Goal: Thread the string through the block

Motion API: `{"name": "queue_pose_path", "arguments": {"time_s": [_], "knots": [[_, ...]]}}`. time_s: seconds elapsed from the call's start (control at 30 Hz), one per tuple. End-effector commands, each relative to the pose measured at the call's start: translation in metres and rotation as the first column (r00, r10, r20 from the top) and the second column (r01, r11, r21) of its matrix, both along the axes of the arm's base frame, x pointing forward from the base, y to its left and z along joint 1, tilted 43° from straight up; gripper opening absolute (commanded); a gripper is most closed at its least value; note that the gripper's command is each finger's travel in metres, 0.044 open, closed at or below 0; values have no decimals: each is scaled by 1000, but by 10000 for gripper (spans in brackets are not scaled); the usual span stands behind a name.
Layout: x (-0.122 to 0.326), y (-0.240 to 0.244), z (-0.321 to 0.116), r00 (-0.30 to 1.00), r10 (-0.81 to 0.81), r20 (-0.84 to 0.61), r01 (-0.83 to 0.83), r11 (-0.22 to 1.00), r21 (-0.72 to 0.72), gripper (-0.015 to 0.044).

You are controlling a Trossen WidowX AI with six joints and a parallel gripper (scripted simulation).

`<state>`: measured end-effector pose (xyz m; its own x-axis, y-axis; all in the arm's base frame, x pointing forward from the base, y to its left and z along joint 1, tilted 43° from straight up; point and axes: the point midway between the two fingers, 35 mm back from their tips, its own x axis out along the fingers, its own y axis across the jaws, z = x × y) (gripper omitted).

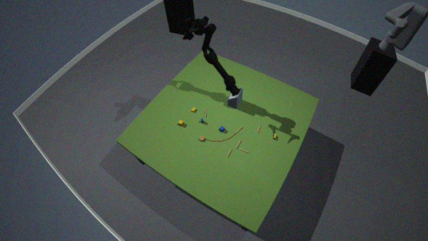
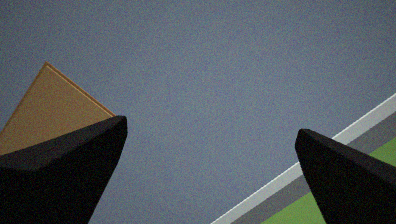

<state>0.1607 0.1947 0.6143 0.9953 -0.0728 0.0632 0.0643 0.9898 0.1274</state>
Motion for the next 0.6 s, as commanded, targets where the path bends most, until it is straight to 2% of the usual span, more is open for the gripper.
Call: {"name": "queue_pose_path", "arguments": {"time_s": [0.0, 0.2, 0.37, 0.43, 0.57], "knots": [[0, 0, 0, 1000, 0, 0, 0, 1000, 0, 426], [6, 15, 7, 995, -44, 91, 51, 996, -76, 440], [33, 51, -8, 985, -104, 139, 143, 940, -311, 440], [35, 55, -7, 982, -92, 168, 142, 938, -318, 440], [62, 81, -28, 976, -109, 186, 188, 853, -487, 440]]}}
